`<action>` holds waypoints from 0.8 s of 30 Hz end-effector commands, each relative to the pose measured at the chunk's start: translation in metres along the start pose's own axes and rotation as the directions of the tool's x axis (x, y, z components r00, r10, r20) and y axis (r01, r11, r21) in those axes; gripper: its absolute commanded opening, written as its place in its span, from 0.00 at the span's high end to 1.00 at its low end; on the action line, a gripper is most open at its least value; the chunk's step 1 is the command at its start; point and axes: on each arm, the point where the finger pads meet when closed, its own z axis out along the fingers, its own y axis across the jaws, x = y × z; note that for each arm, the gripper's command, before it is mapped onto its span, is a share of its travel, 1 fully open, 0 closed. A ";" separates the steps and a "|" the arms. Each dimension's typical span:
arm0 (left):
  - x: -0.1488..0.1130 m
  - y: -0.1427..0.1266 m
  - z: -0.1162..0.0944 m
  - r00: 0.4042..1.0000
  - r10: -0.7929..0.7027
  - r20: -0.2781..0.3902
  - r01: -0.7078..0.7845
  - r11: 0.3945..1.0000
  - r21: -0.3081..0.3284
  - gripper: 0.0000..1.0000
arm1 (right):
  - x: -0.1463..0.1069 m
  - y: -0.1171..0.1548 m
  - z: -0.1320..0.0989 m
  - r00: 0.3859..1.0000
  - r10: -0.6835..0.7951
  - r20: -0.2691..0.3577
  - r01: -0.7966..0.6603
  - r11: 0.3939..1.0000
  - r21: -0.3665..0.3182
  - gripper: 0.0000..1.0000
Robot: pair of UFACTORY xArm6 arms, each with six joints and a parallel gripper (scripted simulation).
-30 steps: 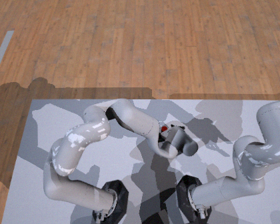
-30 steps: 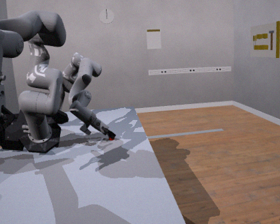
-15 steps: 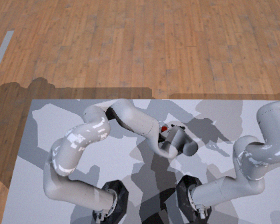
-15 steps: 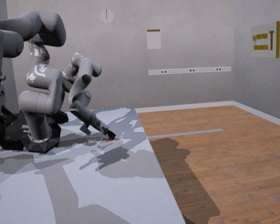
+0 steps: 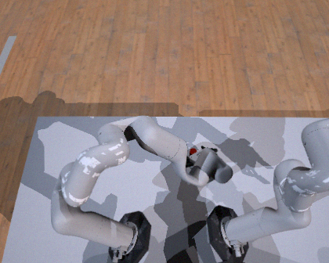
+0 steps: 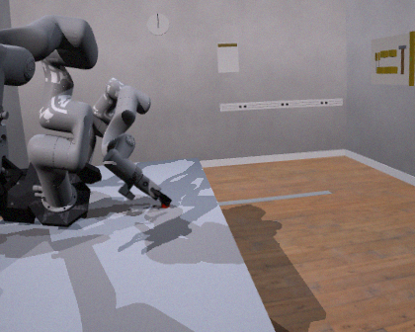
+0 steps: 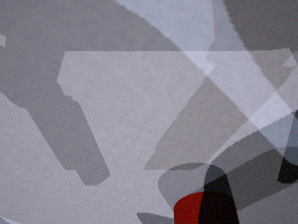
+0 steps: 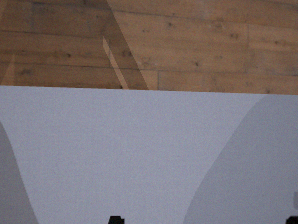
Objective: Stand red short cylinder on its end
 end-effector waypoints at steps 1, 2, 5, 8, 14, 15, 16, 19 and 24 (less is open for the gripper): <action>-0.001 -0.001 -0.001 1.000 -0.003 0.000 0.003 1.000 0.002 0.00 | 0.001 0.000 -0.002 1.000 0.000 -0.005 0.000 1.000 0.000 0.00; -0.001 -0.001 -0.001 1.000 -0.003 0.000 0.003 1.000 0.002 0.00 | 0.001 0.000 -0.002 1.000 0.000 -0.005 0.000 1.000 0.000 0.00; -0.001 -0.001 -0.001 1.000 -0.003 0.000 0.003 1.000 0.002 0.00 | 0.001 0.000 -0.002 1.000 0.000 -0.005 0.000 1.000 0.000 0.00; -0.001 -0.001 -0.001 1.000 -0.003 0.000 0.003 1.000 0.002 0.00 | 0.001 0.000 -0.002 1.000 0.000 -0.005 0.000 1.000 0.000 0.00; -0.001 -0.001 -0.001 1.000 -0.003 0.000 0.003 1.000 0.002 0.00 | 0.001 0.000 -0.002 1.000 0.000 -0.005 0.000 1.000 0.000 0.00; -0.001 -0.001 -0.001 1.000 -0.003 0.000 0.003 1.000 0.002 0.00 | 0.001 0.000 -0.002 1.000 0.000 -0.005 0.000 1.000 0.000 0.00; -0.001 -0.001 -0.001 1.000 -0.003 0.000 0.003 1.000 0.002 0.00 | 0.001 0.000 -0.002 1.000 0.000 -0.005 0.000 1.000 0.000 0.00; -0.002 -0.001 -0.001 1.000 -0.003 0.000 0.003 1.000 0.002 0.00 | 0.001 0.000 -0.002 1.000 0.000 -0.005 0.000 1.000 0.000 0.00; -0.003 -0.001 -0.005 1.000 -0.003 0.000 0.003 1.000 0.002 0.00 | 0.001 0.000 -0.002 1.000 0.000 -0.005 0.000 1.000 0.000 0.00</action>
